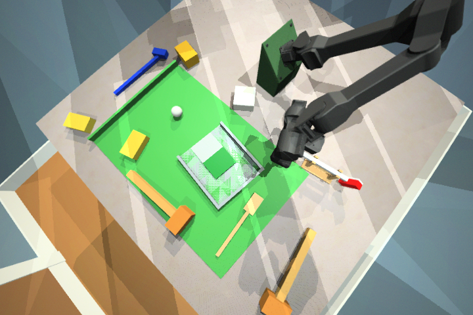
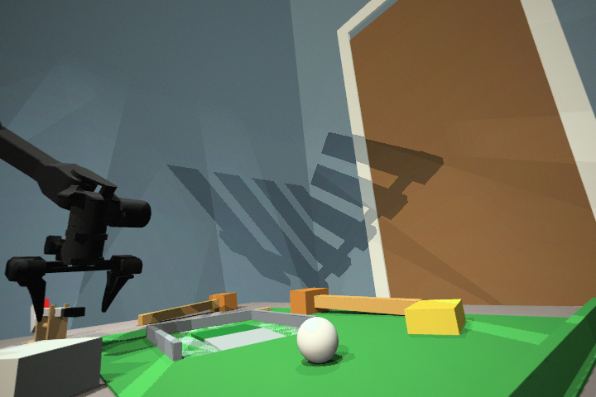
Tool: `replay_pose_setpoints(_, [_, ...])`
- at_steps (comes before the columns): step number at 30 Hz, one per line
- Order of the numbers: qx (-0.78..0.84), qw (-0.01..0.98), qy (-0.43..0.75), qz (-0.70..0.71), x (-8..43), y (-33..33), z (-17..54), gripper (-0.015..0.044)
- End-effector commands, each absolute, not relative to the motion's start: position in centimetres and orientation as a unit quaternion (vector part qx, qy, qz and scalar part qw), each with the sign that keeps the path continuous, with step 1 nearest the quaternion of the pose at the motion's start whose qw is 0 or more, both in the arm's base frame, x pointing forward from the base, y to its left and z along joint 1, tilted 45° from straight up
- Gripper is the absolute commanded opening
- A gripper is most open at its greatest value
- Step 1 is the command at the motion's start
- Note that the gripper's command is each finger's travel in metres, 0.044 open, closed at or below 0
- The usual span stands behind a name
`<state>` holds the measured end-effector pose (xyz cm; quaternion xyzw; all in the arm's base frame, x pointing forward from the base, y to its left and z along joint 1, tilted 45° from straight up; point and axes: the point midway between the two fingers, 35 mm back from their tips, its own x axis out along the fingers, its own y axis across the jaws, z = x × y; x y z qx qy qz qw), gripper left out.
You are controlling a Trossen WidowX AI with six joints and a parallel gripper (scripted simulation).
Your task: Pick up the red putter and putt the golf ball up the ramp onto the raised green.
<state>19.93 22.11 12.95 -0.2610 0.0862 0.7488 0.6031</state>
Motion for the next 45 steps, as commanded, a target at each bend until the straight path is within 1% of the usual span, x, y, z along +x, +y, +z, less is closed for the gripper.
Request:
replay_pose_setpoints(1, [-0.260,0.601,0.093,0.750,19.8,22.4,12.3,0.0440])
replay_pose_setpoints(23, [-0.259,0.601,0.093,0.750,19.6,23.8,10.9,0.0440])
replay_pose_setpoints(39, [-0.260,0.602,0.087,0.750,19.7,23.7,11.3,0.0020])
replay_pose_setpoints(42, [-0.260,0.602,0.087,0.750,19.7,23.7,11.3,0.0000])
replay_pose_setpoints(45, [-0.260,0.602,0.087,0.750,19.7,23.7,11.3,0.0000])
